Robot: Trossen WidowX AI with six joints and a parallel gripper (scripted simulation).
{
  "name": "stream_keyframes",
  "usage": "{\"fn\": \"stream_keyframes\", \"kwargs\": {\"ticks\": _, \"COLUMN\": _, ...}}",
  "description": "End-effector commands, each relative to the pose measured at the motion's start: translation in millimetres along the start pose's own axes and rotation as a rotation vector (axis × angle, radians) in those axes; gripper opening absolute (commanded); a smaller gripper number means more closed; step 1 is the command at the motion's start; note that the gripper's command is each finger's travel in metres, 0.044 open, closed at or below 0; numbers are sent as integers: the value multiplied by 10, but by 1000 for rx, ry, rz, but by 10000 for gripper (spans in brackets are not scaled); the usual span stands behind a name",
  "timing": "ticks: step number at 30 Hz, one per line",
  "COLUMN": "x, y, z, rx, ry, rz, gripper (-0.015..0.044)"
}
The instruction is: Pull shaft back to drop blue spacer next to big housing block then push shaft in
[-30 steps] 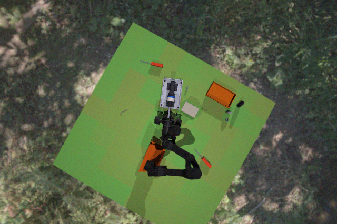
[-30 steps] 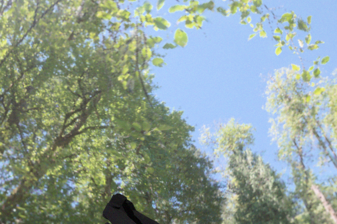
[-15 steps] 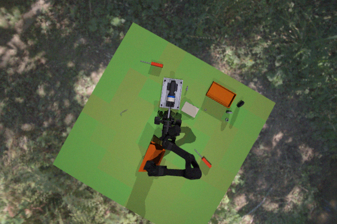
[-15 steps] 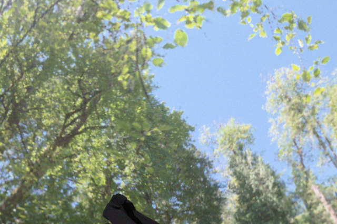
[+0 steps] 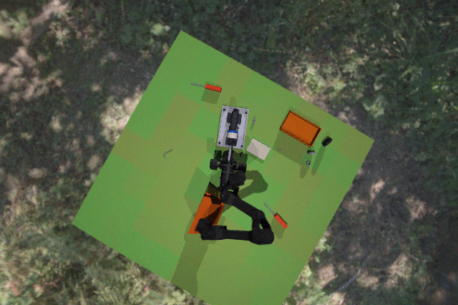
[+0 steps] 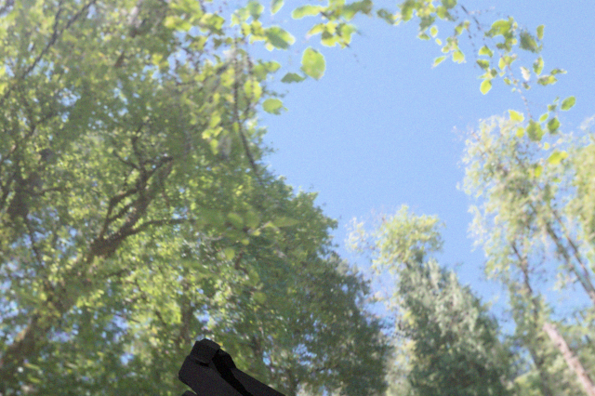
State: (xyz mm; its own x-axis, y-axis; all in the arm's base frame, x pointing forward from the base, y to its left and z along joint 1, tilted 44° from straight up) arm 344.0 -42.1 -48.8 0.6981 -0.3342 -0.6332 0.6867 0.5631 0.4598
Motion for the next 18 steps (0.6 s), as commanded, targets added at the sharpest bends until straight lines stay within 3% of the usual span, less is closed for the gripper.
{"fn": "stream_keyframes", "kwargs": {"ticks": 1, "x": -8, "y": -6, "z": 6, "rx": -3, "ry": -2, "rz": -1, "gripper": 0}}
{"fn": "stream_keyframes", "kwargs": {"ticks": 18, "x": -21, "y": -19, "z": 7, "rx": -3, "ry": -2, "rz": -1, "gripper": 0}}
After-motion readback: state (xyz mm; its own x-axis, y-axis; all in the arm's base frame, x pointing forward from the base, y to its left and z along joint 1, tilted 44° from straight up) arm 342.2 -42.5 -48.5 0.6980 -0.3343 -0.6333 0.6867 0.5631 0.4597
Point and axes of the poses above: the point midway between the two fingers, 35 mm back from their tips, its own x axis out along the fingers, its own z axis across the jaws, y = z × x, the point moved 1 cm from there along -x, back along the fingers, and after that the axes turned 6 degrees about x, right-handed, at the moved point
